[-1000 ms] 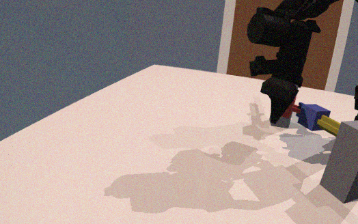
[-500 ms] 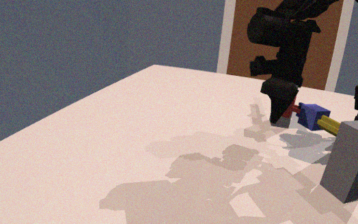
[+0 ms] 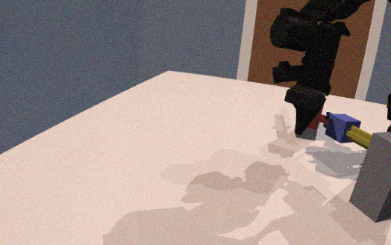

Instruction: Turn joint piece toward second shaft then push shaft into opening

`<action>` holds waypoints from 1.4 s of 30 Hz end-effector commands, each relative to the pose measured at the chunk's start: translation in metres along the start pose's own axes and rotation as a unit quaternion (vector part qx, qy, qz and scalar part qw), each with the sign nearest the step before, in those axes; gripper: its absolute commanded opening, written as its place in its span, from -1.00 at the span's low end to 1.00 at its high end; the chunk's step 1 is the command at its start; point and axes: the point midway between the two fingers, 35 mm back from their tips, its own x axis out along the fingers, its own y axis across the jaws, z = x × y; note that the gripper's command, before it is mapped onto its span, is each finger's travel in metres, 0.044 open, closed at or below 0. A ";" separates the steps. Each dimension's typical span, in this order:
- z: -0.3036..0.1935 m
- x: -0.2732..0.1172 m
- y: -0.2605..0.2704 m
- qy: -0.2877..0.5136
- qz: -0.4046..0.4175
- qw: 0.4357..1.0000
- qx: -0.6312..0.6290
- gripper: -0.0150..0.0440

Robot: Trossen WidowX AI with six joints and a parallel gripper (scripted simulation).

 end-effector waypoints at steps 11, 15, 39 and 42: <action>0.000 0.000 0.000 -0.001 0.000 1.000 0.002 0.12; 0.000 0.000 0.000 0.000 0.000 1.000 0.000 0.01; -0.001 0.000 -0.007 0.003 -0.004 0.998 0.069 -0.49; -0.001 0.001 -0.010 0.004 -0.006 0.995 0.098 -0.49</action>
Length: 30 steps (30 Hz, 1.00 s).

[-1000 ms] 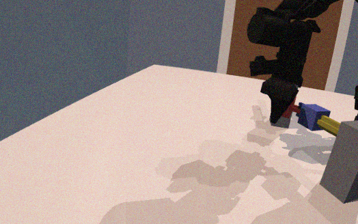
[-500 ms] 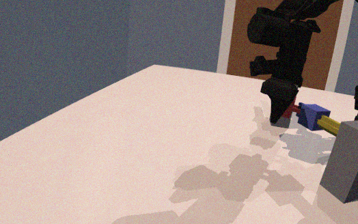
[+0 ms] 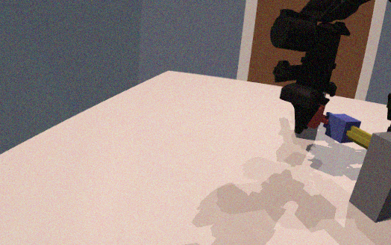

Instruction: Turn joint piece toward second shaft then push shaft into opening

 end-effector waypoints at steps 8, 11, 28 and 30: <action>-0.001 0.001 -0.010 0.004 -0.005 0.995 0.100 -0.49; -0.002 0.001 -0.012 0.005 -0.006 0.992 0.128 -0.49; -0.008 0.001 -0.026 0.010 -0.013 0.960 0.280 -0.49; -0.009 0.001 -0.027 0.010 -0.013 0.954 0.298 -0.49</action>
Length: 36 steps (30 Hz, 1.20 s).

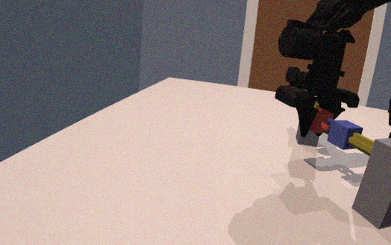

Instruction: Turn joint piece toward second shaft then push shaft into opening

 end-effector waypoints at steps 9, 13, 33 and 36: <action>-0.001 0.001 -0.010 0.006 -0.003 0.994 0.110 -0.49; -0.002 0.001 -0.014 0.008 -0.005 0.989 0.147 -0.49; -0.007 0.002 -0.024 0.017 -0.005 0.964 0.266 -0.49; -0.007 0.002 -0.024 0.016 -0.005 0.965 0.262 -0.49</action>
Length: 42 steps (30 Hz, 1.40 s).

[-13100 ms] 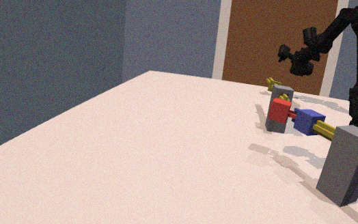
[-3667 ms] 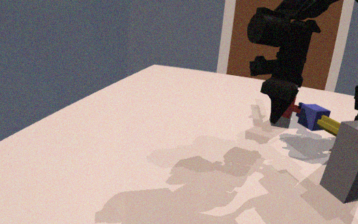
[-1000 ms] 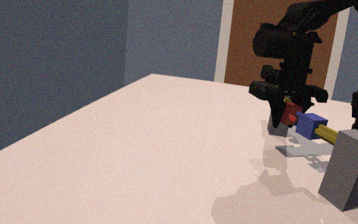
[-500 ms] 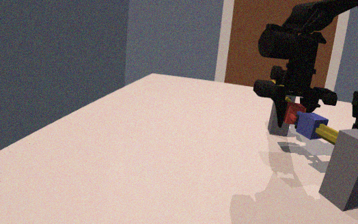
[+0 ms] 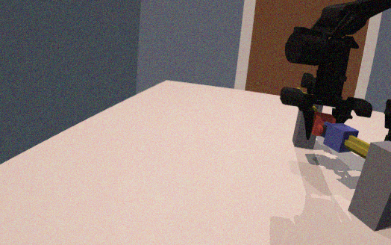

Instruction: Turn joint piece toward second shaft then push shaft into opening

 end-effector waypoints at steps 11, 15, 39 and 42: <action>0.000 0.000 0.000 0.000 0.000 1.000 -0.001 -0.31; 0.000 0.000 0.000 0.000 0.000 1.000 -0.001 0.01; 0.000 -0.002 0.000 -0.002 0.000 1.000 -0.001 1.00; -0.001 -0.023 0.000 -0.022 0.001 1.000 0.001 1.00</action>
